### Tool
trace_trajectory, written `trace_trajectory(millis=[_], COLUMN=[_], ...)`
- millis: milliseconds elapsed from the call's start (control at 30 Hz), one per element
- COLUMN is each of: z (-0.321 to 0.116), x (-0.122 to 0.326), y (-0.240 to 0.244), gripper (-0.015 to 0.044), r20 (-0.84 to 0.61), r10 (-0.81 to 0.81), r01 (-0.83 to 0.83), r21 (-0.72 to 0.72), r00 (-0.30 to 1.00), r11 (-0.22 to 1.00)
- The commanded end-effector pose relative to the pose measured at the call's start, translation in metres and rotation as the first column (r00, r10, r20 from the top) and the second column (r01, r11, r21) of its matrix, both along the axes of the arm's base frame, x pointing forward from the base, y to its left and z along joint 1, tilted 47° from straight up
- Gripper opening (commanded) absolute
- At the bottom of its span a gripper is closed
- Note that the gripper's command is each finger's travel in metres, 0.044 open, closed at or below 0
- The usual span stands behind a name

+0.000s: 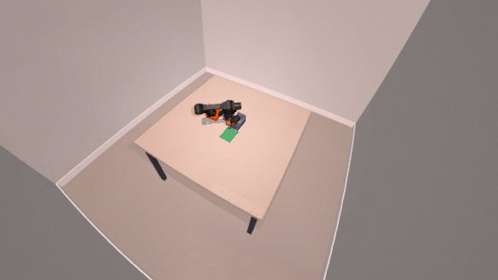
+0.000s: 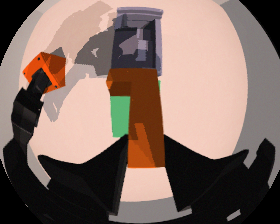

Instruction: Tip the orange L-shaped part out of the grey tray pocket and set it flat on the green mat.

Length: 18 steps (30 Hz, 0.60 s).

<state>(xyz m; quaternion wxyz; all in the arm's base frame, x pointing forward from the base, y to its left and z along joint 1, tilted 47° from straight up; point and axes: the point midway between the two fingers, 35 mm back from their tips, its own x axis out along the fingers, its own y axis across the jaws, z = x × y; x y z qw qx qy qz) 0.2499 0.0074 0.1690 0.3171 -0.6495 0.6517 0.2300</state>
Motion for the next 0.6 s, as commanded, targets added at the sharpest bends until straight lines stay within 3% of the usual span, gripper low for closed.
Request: trace_trajectory(millis=[0, 567], z=[0.013, 0.012], x=[-0.007, -0.008], y=[-0.015, -0.031], gripper=[0.0000, 0.0000], r20=[0.004, -0.018], r10=[0.015, -0.009], r01=[-0.015, 0.009], r21=[0.003, -0.017], r00=[1.000, 1.000], r11=[1.000, 1.000])
